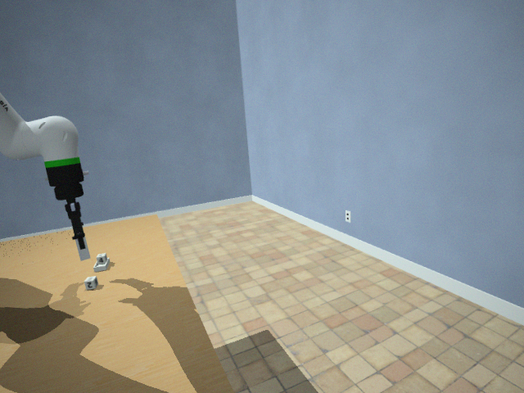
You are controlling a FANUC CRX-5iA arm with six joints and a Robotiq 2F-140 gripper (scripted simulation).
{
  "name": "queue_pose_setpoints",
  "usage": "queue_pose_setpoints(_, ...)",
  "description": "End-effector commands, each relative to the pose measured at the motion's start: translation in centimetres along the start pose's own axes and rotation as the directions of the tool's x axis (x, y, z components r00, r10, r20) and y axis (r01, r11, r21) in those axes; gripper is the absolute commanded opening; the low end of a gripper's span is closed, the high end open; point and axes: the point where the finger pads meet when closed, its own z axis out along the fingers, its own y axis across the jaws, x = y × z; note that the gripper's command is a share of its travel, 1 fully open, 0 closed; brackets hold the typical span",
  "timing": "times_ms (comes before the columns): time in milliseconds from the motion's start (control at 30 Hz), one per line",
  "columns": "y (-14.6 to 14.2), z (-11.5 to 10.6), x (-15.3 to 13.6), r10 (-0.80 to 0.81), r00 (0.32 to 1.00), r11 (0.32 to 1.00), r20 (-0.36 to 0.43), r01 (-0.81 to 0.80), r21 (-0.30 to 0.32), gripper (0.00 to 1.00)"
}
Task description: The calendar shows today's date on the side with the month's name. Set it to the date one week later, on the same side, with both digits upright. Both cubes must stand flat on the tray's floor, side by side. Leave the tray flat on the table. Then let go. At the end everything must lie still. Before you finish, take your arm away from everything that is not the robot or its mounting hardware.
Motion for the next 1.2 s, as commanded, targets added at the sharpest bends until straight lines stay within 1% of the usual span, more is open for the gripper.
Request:
queue_pose_setpoints(0, 0.0, 0.08, -0.01, -0.139, 0.99, 0.99, -0.007, 0.139, -0.015, 1.0)
queue_pose_setpoints(67, 0.0, 0.08, -0.01, -0.14, 0.99, 0.99, -0.007, 0.14, -0.015, 1.0)
queue_pose_setpoints(100, 0.0, 0.16, 0.0, -0.241, 0.971, 0.97, -0.006, 0.241, -0.016, 1.0)
queue_pose_setpoints(133, 0.0, 0.19, 0.0, -0.288, 0.958, 0.957, -0.005, 0.288, -0.016, 1.0)
queue_pose_setpoints(200, 0.0, 0.23, 0.0, -0.34, 0.94, 0.94, -0.004, 0.34, -0.017, 1.0)
queue_pose_setpoints(233, 0.0, 0.24, 0.0, -0.341, 0.94, 0.94, -0.004, 0.341, -0.017, 1.0)
queue_pose_setpoints(267, 0.01, 0.29, 0.0, -0.406, 0.914, 0.914, -0.003, 0.406, -0.017, 1.0)
queue_pose_setpoints(400, 0.01, 0.39, 0.01, -0.527, 0.85, 0.85, 0.0, 0.527, -0.017, 1.0)
queue_pose_setpoints(433, 0.01, 0.39, 0.01, -0.527, 0.85, 0.85, 0.0, 0.527, -0.017, 1.0)
queue_pose_setpoints(467, 0.02, 0.44, 0.01, -0.586, 0.81, 0.81, 0.001, 0.586, -0.017, 1.0)
queue_pose_setpoints(533, 0.02, 0.49, 0.02, -0.639, 0.769, 0.769, 0.002, 0.639, -0.017, 1.0)
queue_pose_setpoints(600, 0.02, 0.49, 0.02, -0.639, 0.769, 0.769, 0.002, 0.639, -0.017, 1.0)
queue_pose_setpoints(633, 0.03, 0.53, 0.02, -0.679, 0.734, 0.734, 0.003, 0.679, -0.017, 1.0)
queue_pose_setpoints(667, 0.03, 0.58, 0.03, -0.733, 0.68, 0.68, 0.004, 0.733, -0.017, 1.0)
queue_pose_setpoints(700, 0.03, 0.59, 0.03, -0.739, 0.674, 0.674, 0.004, 0.739, -0.016, 1.0)
queue_pose_setpoints(800, 0.04, 0.68, 0.03, -0.812, 0.584, 0.583, 0.006, 0.812, -0.016, 1.0)
queue_pose_setpoints(833, 0.04, 0.69, 0.04, -0.825, 0.564, 0.564, 0.007, 0.825, -0.016, 1.0)
queue_pose_setpoints(867, 0.05, 0.73, 0.04, -0.851, 0.525, 0.524, 0.007, 0.851, -0.015, 1.0)
queue_pose_setpoints(900, 0.05, 0.73, 0.04, -0.854, 0.52, 0.519, 0.007, 0.854, -0.015, 1.0)
queue_pose_setpoints(967, 0.05, 0.79, 0.04, -0.89, 0.456, 0.456, 0.009, 0.89, -0.015, 1.0)
queue_pose_setpoints(1033, 0.05, 0.81, 0.05, -0.904, 0.428, 0.428, 0.009, 0.904, -0.015, 1.0)
queue_pose_setpoints(1167, 0.05, 0.81, 0.05, -0.906, 0.423, 0.423, 0.009, 0.906, -0.015, 1.0)
